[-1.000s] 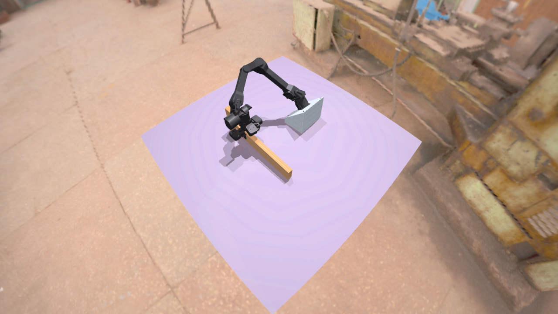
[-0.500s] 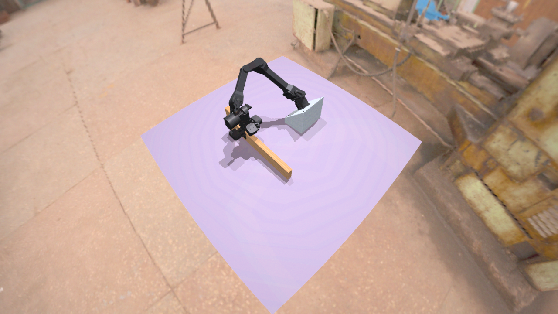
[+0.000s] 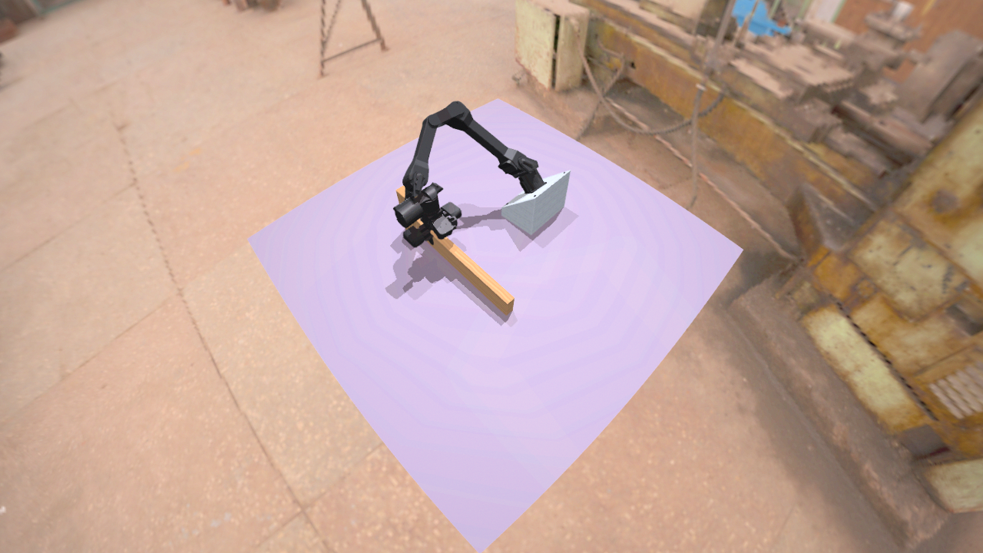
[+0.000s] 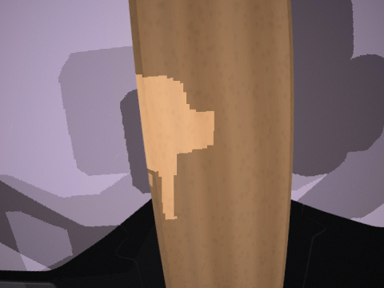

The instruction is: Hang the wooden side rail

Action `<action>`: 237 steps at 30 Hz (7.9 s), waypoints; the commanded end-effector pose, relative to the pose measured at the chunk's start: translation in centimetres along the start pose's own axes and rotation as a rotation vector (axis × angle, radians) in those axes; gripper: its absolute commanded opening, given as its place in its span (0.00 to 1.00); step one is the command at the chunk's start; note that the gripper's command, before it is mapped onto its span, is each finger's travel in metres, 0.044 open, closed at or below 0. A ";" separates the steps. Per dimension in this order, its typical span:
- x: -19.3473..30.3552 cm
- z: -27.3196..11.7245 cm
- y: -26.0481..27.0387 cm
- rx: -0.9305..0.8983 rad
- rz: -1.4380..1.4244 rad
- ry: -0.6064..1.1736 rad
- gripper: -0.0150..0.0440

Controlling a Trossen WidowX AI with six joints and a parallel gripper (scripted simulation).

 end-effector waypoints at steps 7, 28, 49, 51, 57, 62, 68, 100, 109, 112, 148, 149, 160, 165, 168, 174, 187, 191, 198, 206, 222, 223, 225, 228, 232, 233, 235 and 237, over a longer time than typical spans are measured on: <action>0.3 -0.3 0.0 0.007 0.002 0.005 0.25; 0.6 -0.2 0.0 0.007 0.002 0.005 0.25; 0.8 -0.3 0.2 0.007 0.002 0.005 0.25; 0.8 -0.3 0.2 0.007 0.001 0.005 0.25; 0.9 -0.2 0.2 0.007 0.002 0.005 0.25; 0.9 -0.3 0.2 0.007 0.002 0.005 0.25; 1.0 -0.3 0.1 0.007 0.002 0.005 0.25; 1.4 -0.3 0.3 0.007 0.002 0.005 0.25; 1.4 -0.3 0.3 0.007 0.002 0.006 0.25; 1.5 -0.3 0.4 0.007 0.002 0.006 0.25; 1.5 0.2 0.4 0.007 0.002 0.006 0.25; 1.5 0.2 0.4 0.007 0.002 0.006 0.25; 1.5 0.4 0.4 0.007 0.002 0.006 0.25; 1.5 0.5 0.4 0.007 0.002 0.006 0.25; 1.5 0.6 0.4 0.007 0.002 0.006 0.25; 1.5 0.7 0.4 0.007 0.002 0.006 0.25; 1.5 0.9 0.4 0.007 0.002 0.006 0.25; 1.5 0.9 0.4 0.007 0.002 0.006 0.25; 1.5 1.0 0.4 0.007 0.002 0.006 0.25; 1.4 1.0 0.5 0.006 0.000 -0.002 0.52; 1.3 -3.0 0.5 0.007 0.001 0.004 1.00; 1.3 -3.0 0.5 0.007 0.001 0.004 1.00; 1.3 -3.0 0.5 0.007 0.001 0.004 1.00; 0.0 -3.0 0.1 0.008 0.001 0.003 1.00; -1.6 -3.0 -0.3 0.008 0.001 0.003 1.00; -1.6 -3.0 -0.3 0.008 0.001 0.003 1.00; -1.6 -3.0 -0.3 0.008 0.001 0.003 1.00; -1.2 -3.1 -0.2 0.010 -0.002 0.002 1.00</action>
Point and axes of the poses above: the point midway between the two fingers, 35 mm back from their tips, its own z axis out along the fingers, its own y axis across the jaws, x = y × z, the point moved 5 cm from there along -z, back along the fingers, and after that the axes turned 15 degrees about -z, right-handed, at the moved point
